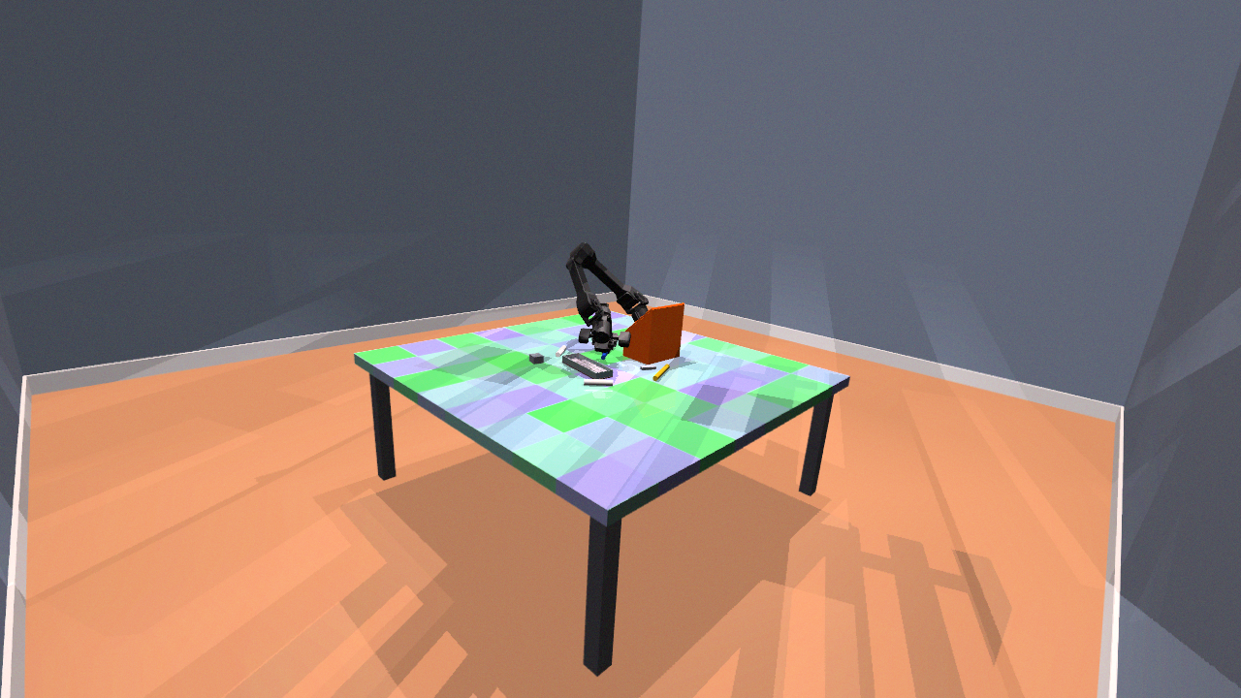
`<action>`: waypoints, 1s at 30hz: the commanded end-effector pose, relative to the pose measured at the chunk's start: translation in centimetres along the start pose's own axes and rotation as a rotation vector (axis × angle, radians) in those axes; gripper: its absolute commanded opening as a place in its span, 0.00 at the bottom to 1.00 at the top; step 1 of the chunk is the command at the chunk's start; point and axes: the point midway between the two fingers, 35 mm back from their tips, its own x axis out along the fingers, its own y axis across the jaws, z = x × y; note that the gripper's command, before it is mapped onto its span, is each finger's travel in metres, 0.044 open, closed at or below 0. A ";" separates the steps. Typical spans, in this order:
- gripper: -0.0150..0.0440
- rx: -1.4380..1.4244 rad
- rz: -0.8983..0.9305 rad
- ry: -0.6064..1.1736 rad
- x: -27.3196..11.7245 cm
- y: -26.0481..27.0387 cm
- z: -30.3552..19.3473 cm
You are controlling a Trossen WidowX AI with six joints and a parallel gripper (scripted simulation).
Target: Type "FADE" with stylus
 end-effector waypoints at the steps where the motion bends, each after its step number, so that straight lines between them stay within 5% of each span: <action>1: 0.25 0.008 0.000 -0.008 -2.0 0.0 -0.9; 11: 0.25 0.009 0.027 -0.028 -2.3 0.1 -1.3; 30: 0.25 0.085 0.353 -0.374 -2.2 1.0 0.0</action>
